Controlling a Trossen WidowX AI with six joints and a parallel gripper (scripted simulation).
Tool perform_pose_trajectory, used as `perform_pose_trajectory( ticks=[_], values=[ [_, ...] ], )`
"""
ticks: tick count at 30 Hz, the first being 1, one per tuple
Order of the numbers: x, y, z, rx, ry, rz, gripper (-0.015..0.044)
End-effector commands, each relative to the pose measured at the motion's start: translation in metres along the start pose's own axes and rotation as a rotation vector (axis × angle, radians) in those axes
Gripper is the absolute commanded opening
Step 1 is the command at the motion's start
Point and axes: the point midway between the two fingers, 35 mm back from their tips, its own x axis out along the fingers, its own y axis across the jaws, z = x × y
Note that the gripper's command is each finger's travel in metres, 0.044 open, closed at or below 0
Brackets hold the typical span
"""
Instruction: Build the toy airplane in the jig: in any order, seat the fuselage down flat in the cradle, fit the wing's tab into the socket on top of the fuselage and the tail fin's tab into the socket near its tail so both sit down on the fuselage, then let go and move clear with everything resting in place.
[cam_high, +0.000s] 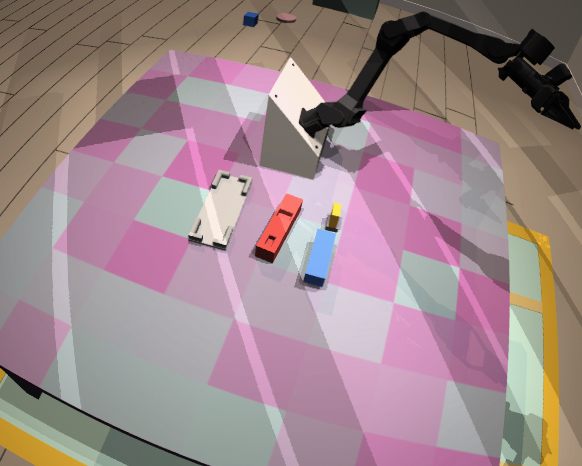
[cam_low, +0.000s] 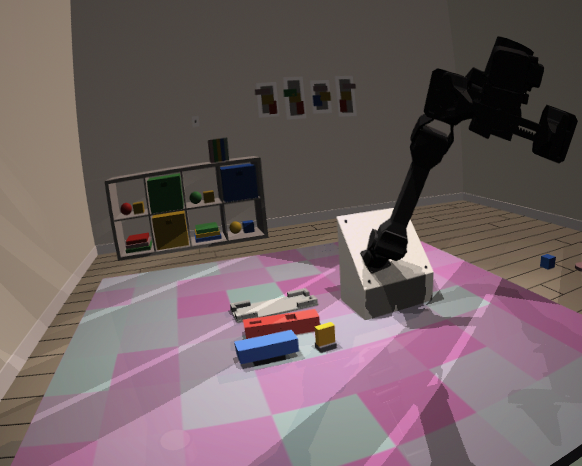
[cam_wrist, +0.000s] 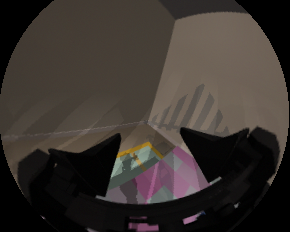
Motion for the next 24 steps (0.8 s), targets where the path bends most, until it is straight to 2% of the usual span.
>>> perform_pose_trajectory(
  ticks=[1,7,12,19,24],
  values=[
    [0.030,-0.018,-0.058,-0.120,0.150,-0.049,0.0440],
    [0.054,-0.059,-0.125,-0.236,0.334,-0.118,0.0440],
    [0.059,-0.107,-0.185,-0.311,0.520,-0.199,0.0440],
    [0.048,-0.163,-0.245,-0.343,0.726,-0.272,0.0440],
    [0.022,-0.218,-0.307,-0.296,0.947,-0.319,0.0440]
  ],
)
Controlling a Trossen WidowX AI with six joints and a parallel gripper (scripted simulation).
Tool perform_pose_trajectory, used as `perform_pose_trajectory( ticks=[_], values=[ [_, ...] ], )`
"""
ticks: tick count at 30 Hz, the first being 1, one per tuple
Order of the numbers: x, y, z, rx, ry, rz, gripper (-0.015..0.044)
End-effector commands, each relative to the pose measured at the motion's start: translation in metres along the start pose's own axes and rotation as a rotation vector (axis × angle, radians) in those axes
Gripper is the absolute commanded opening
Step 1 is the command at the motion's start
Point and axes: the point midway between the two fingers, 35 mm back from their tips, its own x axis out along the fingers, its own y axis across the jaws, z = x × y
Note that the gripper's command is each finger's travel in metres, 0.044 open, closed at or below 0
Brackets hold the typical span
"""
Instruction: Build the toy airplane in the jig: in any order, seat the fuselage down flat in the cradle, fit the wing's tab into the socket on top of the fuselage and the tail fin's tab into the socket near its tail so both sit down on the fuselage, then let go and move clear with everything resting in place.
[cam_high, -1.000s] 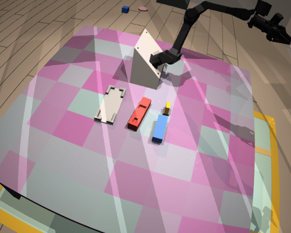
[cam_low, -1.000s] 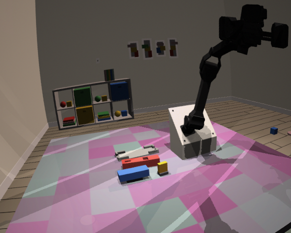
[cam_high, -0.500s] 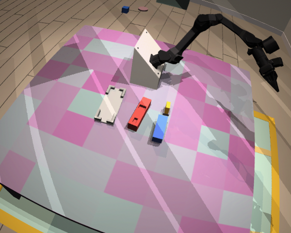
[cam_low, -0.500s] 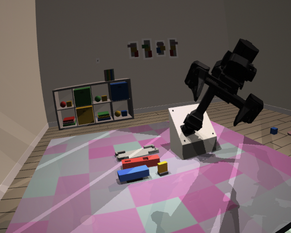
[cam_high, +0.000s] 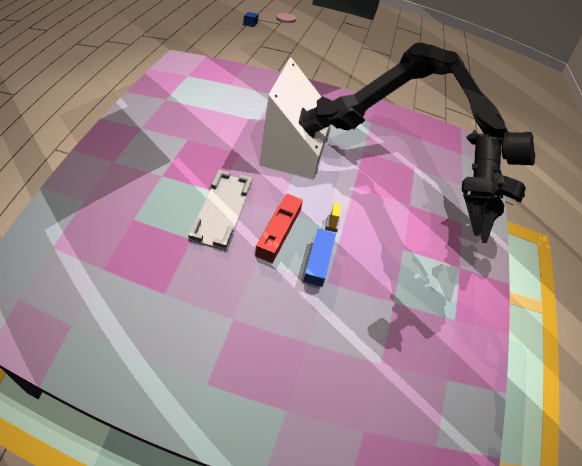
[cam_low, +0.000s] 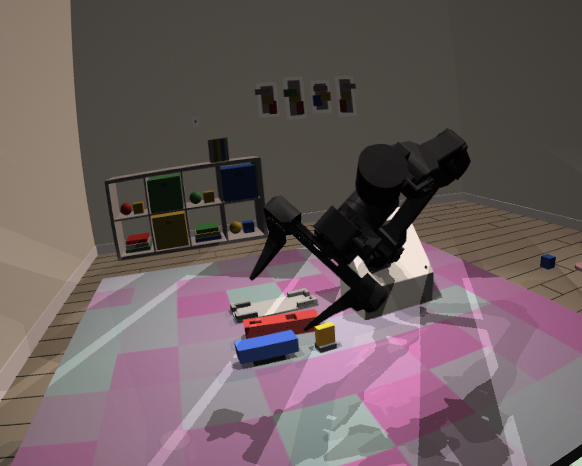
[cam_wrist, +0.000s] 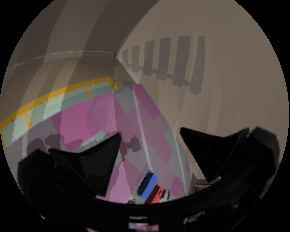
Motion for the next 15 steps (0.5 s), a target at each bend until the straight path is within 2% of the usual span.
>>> perform_pose_trajectory(
  ticks=[1,8,15],
  values=[
    [0.035,-0.025,-0.062,0.023,0.196,0.004,0.0440],
    [0.059,-0.065,-0.165,0.138,0.485,0.041,0.0440],
    [0.048,-0.095,-0.274,0.372,0.749,0.116,0.0440]
  ],
)
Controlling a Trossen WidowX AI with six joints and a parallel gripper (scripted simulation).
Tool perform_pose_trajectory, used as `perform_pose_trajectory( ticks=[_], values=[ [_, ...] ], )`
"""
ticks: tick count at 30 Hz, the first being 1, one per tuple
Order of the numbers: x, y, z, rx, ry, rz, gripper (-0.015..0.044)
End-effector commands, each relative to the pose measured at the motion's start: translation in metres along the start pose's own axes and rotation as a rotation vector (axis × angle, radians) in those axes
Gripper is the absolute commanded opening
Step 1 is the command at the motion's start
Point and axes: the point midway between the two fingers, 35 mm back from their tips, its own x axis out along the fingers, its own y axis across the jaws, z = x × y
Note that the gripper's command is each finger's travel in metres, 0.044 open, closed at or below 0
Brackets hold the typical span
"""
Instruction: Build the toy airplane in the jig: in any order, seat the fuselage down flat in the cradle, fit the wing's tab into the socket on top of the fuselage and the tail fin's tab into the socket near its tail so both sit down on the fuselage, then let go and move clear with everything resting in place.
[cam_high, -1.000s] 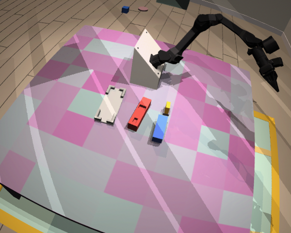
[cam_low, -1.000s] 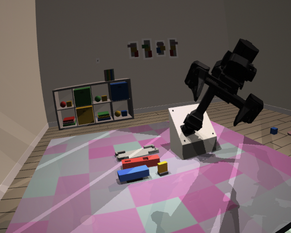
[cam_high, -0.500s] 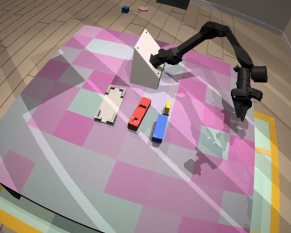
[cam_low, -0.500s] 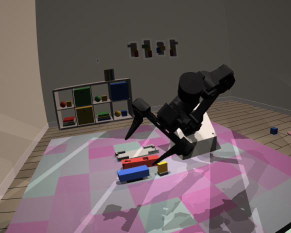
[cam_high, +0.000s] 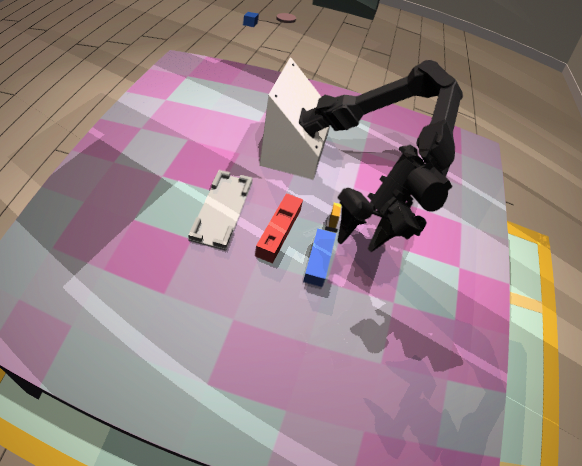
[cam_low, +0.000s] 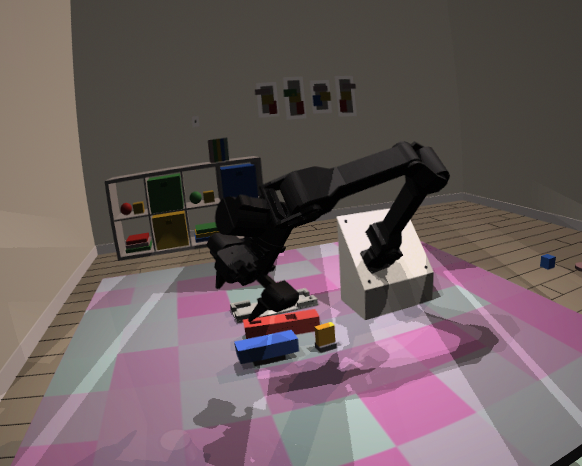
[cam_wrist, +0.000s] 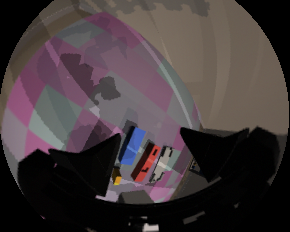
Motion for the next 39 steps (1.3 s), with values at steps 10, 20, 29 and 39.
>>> perform_pose_trajectory(
  ticks=[10,20,29,39],
  values=[
    [0.044,-0.057,-0.185,0.630,0.382,0.378,0.0440],
    [0.042,-0.056,-0.203,0.732,0.395,0.440,0.0440],
    [0.087,-0.028,-0.213,0.732,0.394,0.443,0.0440],
    [0.099,-0.020,-0.216,0.733,0.394,0.443,0.0440]
  ],
)
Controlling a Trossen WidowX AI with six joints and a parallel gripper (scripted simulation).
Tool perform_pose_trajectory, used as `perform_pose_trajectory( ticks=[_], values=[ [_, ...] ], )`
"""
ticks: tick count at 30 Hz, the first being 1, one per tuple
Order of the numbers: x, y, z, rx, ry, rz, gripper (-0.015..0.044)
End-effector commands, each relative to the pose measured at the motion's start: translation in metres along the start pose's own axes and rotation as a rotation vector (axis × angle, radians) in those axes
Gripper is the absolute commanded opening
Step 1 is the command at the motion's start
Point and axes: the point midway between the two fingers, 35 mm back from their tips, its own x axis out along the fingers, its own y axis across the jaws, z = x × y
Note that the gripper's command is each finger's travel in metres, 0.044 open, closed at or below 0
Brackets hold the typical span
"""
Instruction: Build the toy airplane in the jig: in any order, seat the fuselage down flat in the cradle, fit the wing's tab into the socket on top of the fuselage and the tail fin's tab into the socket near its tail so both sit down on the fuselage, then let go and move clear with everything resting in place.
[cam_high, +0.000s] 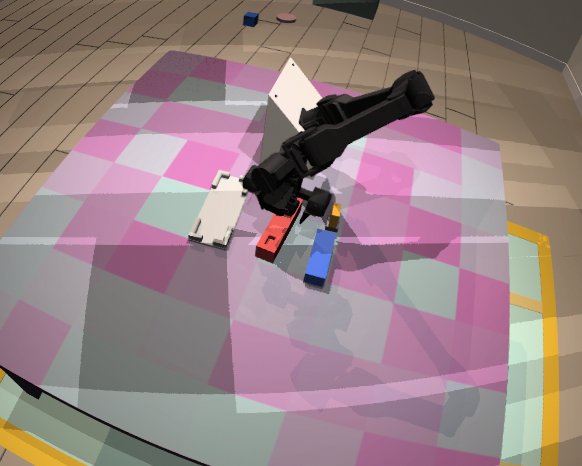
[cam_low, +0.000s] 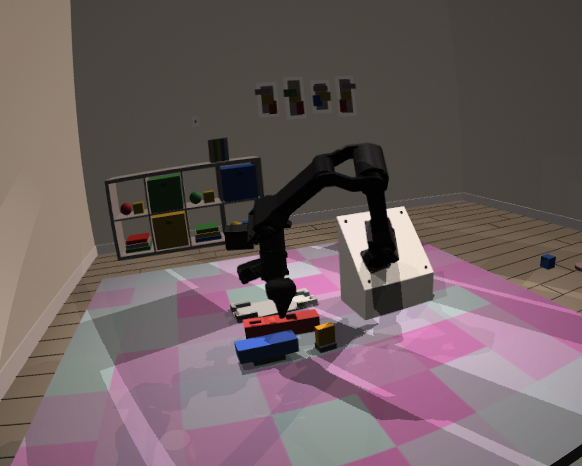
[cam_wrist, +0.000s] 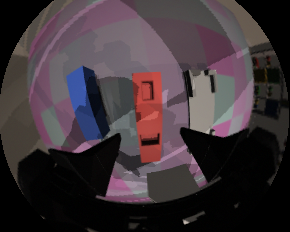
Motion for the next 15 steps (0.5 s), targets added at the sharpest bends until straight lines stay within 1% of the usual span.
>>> perform_pose_trajectory(
  ticks=[1,15],
  values=[
    [0.008,-0.001,-0.002,0.010,0.007,0.007,0.0440],
    [0.030,-0.001,-0.001,0.010,0.007,0.006,0.0440]
  ],
)
